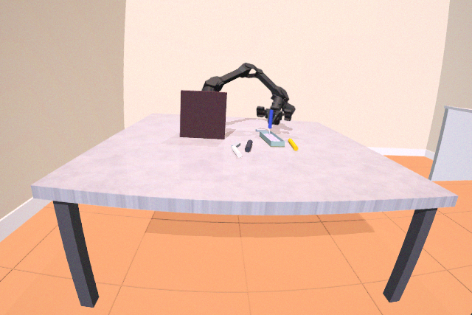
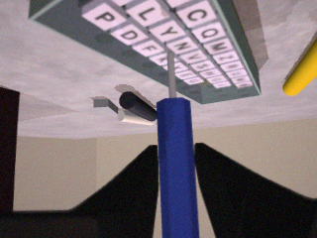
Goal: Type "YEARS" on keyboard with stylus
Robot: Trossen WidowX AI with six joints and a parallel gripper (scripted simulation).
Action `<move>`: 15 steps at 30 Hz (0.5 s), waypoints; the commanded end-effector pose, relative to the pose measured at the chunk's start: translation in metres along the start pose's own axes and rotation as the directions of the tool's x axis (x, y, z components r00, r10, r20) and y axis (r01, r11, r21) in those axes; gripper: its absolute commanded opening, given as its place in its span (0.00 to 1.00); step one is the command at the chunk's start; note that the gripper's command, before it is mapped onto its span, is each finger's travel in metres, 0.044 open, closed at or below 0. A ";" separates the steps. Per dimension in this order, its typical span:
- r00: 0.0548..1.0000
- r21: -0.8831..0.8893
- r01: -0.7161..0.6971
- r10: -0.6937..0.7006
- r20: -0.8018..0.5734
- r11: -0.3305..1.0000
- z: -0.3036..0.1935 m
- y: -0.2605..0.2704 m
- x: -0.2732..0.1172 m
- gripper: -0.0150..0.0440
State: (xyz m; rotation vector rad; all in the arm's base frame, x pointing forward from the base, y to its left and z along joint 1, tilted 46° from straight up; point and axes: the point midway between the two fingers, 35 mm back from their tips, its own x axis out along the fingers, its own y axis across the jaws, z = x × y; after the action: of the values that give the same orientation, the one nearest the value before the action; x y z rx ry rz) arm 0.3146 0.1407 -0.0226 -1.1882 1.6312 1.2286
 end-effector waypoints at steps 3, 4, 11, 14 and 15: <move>1.000 0.004 -0.002 0.002 0.003 1.000 0.000 0.001 0.001 0.39; 1.000 0.004 -0.002 0.002 0.003 1.000 0.001 0.001 0.001 0.39; 1.000 0.004 -0.002 0.002 0.003 1.000 0.004 0.001 0.003 0.39; 1.000 0.004 -0.002 0.002 0.003 1.000 0.005 0.001 0.003 0.39; 1.000 0.004 -0.002 0.002 0.003 1.000 0.006 0.001 0.004 0.39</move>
State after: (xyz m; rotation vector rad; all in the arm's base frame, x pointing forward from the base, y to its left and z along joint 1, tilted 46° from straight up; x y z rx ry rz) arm 0.3129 0.1434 -0.0254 -1.1875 1.6324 1.2288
